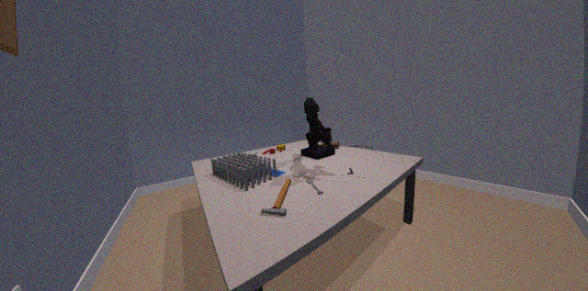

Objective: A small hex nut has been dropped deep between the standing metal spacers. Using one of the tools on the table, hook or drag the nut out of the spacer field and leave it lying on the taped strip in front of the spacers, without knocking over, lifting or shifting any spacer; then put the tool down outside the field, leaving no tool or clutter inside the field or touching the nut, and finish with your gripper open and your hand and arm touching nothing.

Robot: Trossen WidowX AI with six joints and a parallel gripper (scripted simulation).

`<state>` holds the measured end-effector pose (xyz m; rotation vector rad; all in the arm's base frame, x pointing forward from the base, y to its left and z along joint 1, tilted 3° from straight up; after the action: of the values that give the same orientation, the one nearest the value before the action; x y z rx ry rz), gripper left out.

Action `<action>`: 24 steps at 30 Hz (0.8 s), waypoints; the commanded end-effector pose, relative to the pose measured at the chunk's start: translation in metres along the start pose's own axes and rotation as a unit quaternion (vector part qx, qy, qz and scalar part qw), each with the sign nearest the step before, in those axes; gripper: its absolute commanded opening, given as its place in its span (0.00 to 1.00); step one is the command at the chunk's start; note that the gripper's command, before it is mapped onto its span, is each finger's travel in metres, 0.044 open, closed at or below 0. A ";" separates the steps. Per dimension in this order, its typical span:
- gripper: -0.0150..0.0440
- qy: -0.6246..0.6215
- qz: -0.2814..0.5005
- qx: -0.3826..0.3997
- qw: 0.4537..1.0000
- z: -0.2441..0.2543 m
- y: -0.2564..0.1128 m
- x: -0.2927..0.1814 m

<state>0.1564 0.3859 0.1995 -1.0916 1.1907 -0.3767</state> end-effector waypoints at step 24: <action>0.25 -0.003 0.002 -0.002 1.000 0.007 0.026 0.012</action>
<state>0.1604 0.3921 0.1760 -1.0894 1.1883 -0.3753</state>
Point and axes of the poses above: the point midway between the two fingers, 35 mm back from their tips, its own y axis out along the fingers, its own z axis across the jaws, x = y × z, the point moved 3 cm from there along -y, back along the fingers, and after that the axes turned 12 degrees about y, right-handed, at the moved point
